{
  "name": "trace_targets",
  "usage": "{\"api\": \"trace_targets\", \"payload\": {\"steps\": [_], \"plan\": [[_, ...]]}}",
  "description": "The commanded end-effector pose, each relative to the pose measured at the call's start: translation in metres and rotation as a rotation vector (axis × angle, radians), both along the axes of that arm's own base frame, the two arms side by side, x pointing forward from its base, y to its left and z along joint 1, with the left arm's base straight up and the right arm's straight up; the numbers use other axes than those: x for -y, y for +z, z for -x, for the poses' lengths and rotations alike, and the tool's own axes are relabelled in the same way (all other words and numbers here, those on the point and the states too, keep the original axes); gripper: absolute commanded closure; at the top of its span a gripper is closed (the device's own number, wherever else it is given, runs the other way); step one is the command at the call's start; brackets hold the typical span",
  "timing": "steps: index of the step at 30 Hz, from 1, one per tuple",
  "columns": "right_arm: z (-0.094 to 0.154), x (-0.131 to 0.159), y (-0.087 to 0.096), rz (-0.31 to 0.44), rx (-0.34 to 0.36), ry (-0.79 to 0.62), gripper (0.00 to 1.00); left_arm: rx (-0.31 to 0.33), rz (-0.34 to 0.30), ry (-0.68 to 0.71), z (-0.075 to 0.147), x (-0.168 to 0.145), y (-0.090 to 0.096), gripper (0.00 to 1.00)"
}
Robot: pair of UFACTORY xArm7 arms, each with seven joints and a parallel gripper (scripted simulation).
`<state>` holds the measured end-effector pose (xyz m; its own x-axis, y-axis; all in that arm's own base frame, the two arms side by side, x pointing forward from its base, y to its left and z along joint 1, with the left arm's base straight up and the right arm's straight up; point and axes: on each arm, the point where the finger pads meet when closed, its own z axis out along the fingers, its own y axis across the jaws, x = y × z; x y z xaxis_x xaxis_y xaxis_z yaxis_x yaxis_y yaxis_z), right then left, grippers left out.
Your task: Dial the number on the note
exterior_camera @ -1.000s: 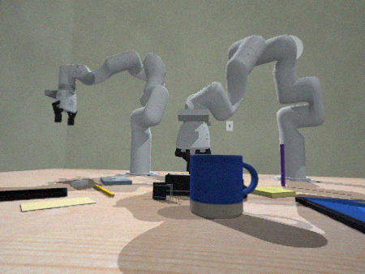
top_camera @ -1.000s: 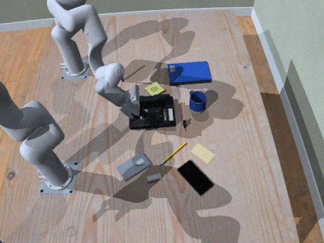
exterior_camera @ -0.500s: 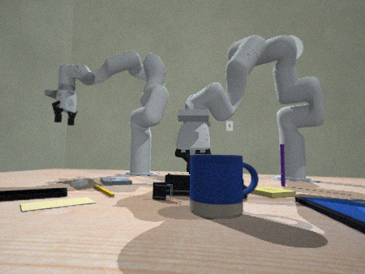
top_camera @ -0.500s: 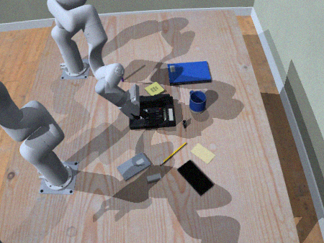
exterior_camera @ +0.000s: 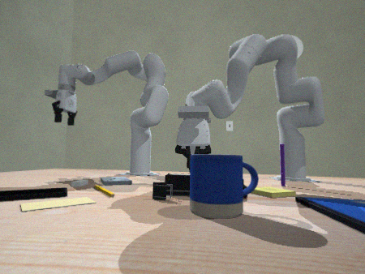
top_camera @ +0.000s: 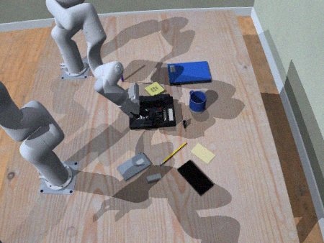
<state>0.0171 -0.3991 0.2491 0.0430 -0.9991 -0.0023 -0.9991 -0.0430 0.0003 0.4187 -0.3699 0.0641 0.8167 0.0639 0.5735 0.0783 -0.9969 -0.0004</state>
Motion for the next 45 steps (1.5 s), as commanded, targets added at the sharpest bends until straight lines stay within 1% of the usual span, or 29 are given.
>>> {"api": "trace_targets", "payload": {"steps": [1, 17, 26, 35, 45], "plan": [[0.000, 0.001, 0.001, 0.002, 0.000, 0.000, 0.00, 0.002, 0.002, 0.000, 0.000, -0.001, 0.001, 1.00], [0.000, 0.001, 0.001, 0.002, 0.000, 0.000, 0.00, 0.001, 0.002, 0.000, 0.001, -0.017, 0.001, 1.00], [0.000, 0.001, 0.001, 0.002, 0.000, 0.000, 0.00, 0.001, 0.002, 0.000, 0.001, -0.018, 0.001, 1.00], [0.000, 0.001, 0.001, 0.002, 0.000, 0.000, 0.00, 0.001, 0.002, 0.000, 0.001, -0.018, -0.005, 1.00], [0.000, 0.001, 0.001, 0.002, 0.000, 0.000, 0.00, 0.001, 0.002, 0.000, 0.001, -0.018, -0.006, 1.00]]}}
